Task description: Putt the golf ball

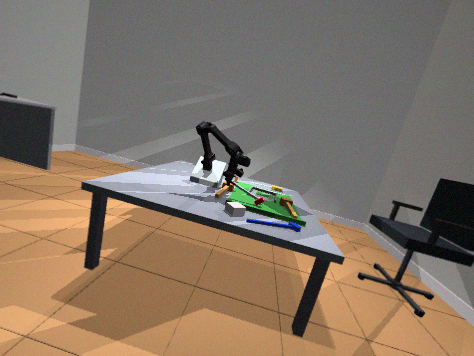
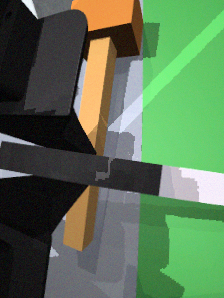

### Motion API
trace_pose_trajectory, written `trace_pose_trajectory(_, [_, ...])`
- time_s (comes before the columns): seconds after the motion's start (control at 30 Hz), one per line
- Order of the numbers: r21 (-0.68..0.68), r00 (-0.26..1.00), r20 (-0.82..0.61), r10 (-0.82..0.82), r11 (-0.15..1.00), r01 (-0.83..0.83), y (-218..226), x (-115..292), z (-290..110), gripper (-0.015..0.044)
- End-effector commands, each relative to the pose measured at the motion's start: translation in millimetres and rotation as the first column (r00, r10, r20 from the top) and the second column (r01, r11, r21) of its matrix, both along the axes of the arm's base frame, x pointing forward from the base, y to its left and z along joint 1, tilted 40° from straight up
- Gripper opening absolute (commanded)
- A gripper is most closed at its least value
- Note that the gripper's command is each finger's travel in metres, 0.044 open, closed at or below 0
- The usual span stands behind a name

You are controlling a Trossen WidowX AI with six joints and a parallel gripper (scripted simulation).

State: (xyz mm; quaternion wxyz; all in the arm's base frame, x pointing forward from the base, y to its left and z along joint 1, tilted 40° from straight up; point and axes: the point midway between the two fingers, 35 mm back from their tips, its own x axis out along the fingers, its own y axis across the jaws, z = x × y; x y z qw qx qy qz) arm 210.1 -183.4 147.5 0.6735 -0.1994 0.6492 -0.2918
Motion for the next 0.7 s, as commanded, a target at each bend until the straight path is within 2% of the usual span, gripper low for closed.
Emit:
trace_pose_trajectory(0.0, [0.0, 1.0, 0.009, 0.004, 1.0, -0.004, -8.5, 0.9, 7.9, 0.0])
trace_pose_trajectory(0.13, [0.0, 1.0, 0.012, 0.008, 1.0, -0.008, -20.4, -0.9, 16.6, 0.0])
trace_pose_trajectory(0.5, [0.003, 1.0, 0.003, 0.007, 1.0, -0.007, -18.0, -1.5, 12.9, 0.0])
trace_pose_trajectory(0.67, [0.024, 1.0, 0.007, 0.005, 1.0, -0.005, 19.3, 14.2, -22.0, 0.0])
